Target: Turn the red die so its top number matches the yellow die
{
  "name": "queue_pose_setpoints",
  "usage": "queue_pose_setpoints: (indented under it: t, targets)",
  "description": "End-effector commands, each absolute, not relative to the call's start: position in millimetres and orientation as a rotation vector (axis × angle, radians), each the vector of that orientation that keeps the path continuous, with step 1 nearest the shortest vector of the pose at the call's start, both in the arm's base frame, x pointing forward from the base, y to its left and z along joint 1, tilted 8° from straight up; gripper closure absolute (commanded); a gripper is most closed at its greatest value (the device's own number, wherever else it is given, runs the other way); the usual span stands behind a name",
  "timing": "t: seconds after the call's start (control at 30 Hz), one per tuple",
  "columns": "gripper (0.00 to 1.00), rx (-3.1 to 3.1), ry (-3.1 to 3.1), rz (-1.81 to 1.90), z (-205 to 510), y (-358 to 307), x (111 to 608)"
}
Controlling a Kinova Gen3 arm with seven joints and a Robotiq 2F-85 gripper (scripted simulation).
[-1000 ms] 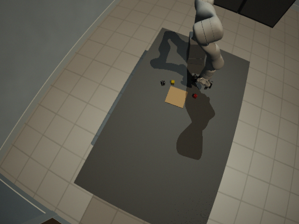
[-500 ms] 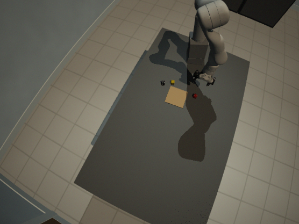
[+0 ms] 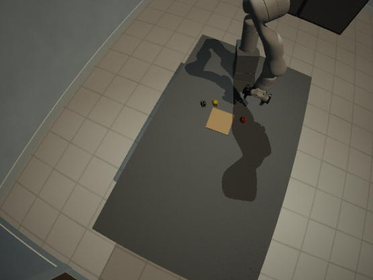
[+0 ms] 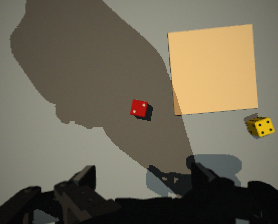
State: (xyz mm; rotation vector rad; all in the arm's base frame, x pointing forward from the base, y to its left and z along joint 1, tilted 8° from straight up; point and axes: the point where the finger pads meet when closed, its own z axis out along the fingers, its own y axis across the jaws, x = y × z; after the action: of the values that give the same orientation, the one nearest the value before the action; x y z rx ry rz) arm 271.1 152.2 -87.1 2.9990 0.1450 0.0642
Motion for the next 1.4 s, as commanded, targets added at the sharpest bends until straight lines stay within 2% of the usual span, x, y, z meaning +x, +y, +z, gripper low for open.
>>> queue_pose_setpoints:
  t: [0.0, 0.67, 1.1, 1.37]
  targets:
    - [0.00, 3.003, 0.145, 0.079, -81.5, 154.2, 274.4]
    - [0.00, 3.003, 0.140, 0.080, -78.4, 154.7, 275.2]
    - [0.00, 3.007, -0.178, 0.103, -83.9, 161.0, 326.3]
    - [0.00, 3.006, -0.194, 0.102, -84.1, 161.2, 328.7]
